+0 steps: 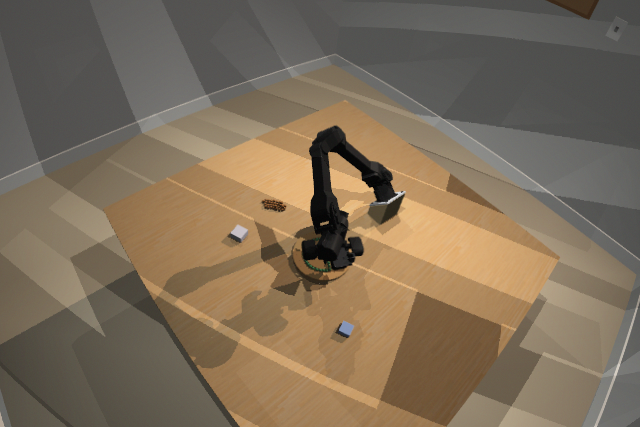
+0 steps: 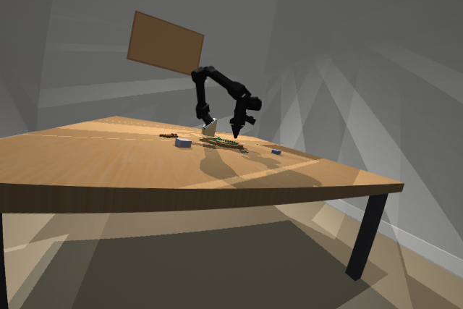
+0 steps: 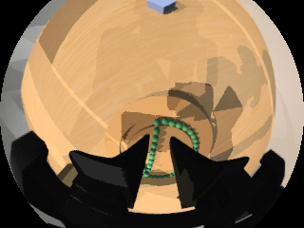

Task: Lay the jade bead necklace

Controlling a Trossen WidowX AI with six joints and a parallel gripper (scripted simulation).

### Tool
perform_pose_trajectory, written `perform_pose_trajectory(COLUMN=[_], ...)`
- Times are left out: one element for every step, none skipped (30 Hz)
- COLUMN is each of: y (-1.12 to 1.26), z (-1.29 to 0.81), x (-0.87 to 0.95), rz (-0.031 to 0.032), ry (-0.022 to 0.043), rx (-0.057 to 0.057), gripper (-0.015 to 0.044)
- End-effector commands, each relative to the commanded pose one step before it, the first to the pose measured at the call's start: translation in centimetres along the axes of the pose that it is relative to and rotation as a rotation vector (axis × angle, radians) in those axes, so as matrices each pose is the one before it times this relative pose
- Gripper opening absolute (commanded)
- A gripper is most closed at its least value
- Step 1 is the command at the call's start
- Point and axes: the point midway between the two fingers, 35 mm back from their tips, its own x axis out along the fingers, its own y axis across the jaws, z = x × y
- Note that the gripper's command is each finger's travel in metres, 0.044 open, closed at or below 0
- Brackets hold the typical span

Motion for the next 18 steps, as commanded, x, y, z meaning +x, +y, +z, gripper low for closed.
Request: perform_pose_trajectory(y=[0.220,0.006,0.007,0.007,0.008,0.008,0.009,0.009,0.010,0.008,0.005,0.002,0.000,0.000,0.000,0.000,0.000,0.000], z=[-0.111,0.005,0.004,0.003,0.003,0.002,0.001,0.000,0.000,-0.001,-0.001,0.000,0.000,0.000,0.000,0.000,0.000,0.000], x=[0.956,0.164,0.164,0.163,0.163,0.163,0.163,0.163,0.162,0.131,0.079,0.026,0.000,0.000,0.000,0.000,0.000,0.000], rz=[-0.00122,0.00014,0.00014,0.00013,0.00013,0.00013,0.00013,0.00013,0.00013,0.00010,0.00006,0.00002,0.00000,0.00000,0.00000,0.00000,0.00000,0.00000], ry=[0.01034,0.00028,0.00029,0.00030,0.00031,0.00032,0.00032,0.00033,0.00034,0.00028,0.00017,0.00006,0.00000,0.00000,0.00000,0.00000,0.00000,0.00000], rx=[-0.0124,-0.0001,-0.0001,-0.0001,-0.0001,-0.0001,-0.0001,-0.0001,-0.0001,-0.0001,0.0000,0.0000,0.0000,0.0000,0.0000,0.0000,0.0000,0.0000], gripper=[0.0120,0.0120,0.0120,0.0120,0.0120,0.0120,0.0120,0.0120,0.0120,0.0120,0.0120,0.0120,0.0120,0.0120,0.0120,0.0120,0.0120,0.0120])
